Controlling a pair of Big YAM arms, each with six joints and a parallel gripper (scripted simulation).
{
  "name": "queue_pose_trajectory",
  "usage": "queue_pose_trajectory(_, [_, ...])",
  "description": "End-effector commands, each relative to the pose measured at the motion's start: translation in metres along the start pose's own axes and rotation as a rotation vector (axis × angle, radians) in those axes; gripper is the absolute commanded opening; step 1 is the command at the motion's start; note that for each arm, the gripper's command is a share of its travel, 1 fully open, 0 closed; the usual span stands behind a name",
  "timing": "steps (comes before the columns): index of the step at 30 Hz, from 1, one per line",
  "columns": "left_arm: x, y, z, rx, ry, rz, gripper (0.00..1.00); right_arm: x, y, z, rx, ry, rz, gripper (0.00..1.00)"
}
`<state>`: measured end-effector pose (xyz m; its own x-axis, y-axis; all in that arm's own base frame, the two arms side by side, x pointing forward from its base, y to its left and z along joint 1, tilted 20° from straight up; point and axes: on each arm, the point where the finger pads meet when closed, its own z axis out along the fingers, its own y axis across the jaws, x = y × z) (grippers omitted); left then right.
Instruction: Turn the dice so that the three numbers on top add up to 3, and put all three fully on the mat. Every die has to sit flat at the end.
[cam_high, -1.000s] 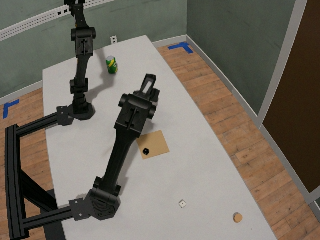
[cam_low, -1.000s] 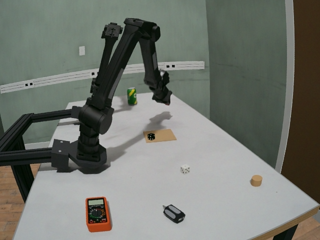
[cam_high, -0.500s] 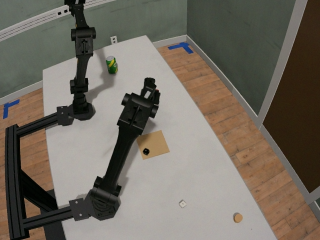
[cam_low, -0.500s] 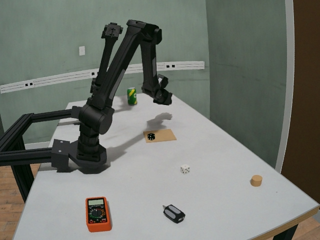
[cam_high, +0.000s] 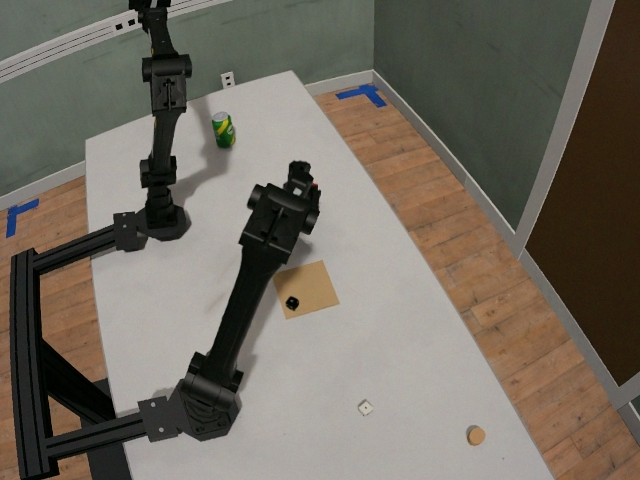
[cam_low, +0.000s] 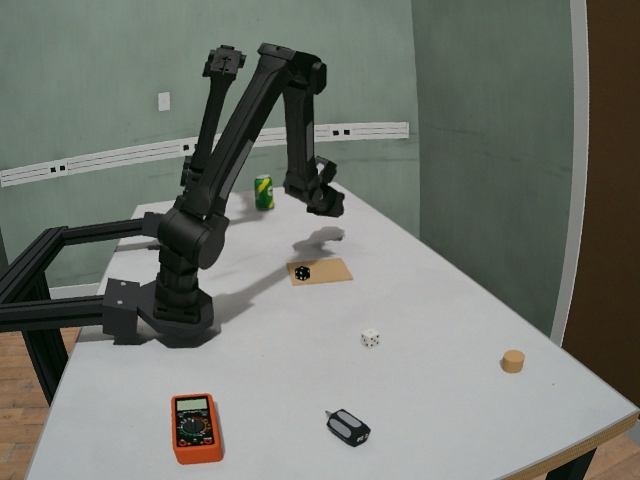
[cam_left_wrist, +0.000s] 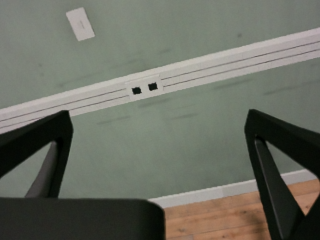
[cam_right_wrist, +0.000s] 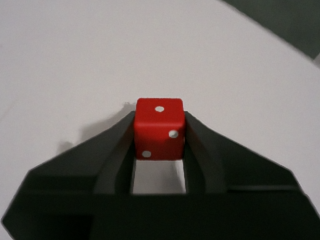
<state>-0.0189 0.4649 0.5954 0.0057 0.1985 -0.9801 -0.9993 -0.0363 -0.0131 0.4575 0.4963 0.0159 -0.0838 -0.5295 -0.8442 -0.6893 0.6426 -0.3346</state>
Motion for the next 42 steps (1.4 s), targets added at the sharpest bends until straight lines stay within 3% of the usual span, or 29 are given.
queue_pose_trajectory(1, [-0.005, 0.006, -0.005, -0.016, -0.004, 0.017, 1.00, 0.005, -0.012, 0.016, 0.023, -0.027, 0.002, 0.20])
queue_pose_trajectory(17, [-0.005, 0.006, -0.005, -0.016, -0.004, 0.017, 1.00, 0.030, -0.014, 0.035, 0.026, -0.038, 0.007, 0.20])
queue_pose_trajectory(42, [-0.005, 0.006, -0.005, -0.016, -0.004, 0.017, 1.00, 0.020, -0.016, 0.033, 0.030, -0.056, 0.010, 0.20])
